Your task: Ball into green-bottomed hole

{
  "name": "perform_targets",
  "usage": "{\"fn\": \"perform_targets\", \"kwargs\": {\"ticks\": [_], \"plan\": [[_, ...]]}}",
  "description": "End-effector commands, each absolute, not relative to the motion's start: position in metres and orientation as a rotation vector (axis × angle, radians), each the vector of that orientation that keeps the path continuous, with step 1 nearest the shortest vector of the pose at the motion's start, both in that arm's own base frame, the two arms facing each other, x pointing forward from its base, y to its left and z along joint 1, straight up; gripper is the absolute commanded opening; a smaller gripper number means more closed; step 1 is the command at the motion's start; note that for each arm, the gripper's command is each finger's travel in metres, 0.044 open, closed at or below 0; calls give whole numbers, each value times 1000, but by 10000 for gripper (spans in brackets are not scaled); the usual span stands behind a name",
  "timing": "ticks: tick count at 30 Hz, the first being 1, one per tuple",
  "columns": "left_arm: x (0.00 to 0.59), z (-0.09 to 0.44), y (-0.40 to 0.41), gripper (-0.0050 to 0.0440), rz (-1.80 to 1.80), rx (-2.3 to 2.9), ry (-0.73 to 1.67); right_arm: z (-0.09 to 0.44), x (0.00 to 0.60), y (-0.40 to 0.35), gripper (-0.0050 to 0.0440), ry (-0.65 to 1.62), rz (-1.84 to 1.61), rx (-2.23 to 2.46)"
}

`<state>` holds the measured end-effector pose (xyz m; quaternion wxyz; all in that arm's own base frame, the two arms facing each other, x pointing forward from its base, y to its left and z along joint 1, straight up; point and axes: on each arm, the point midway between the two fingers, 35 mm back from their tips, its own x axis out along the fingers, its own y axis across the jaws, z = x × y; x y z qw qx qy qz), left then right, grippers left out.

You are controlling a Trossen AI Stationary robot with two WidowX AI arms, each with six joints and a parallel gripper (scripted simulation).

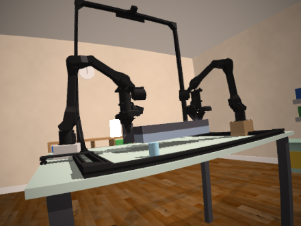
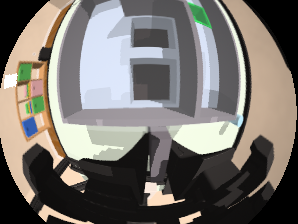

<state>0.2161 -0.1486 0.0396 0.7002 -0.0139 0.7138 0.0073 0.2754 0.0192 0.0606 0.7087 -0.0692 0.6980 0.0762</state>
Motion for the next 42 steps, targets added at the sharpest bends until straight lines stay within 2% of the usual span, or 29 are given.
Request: {"fn": "perform_targets", "kwargs": {"ticks": [1,13,26,42], "plan": [[214,32,-149,20,21,-25,1561,69,278,20,20,1575,164,-160],[212,24,-149,20,25,-21,1527,77,279,20,20,1608,157,-168],[216,47,-148,20,20,-26,1623,54,275,19,20,1513,167,-154],[212,25,-150,20,49,2,1530,76,279,21,20,1602,134,-191]]}}
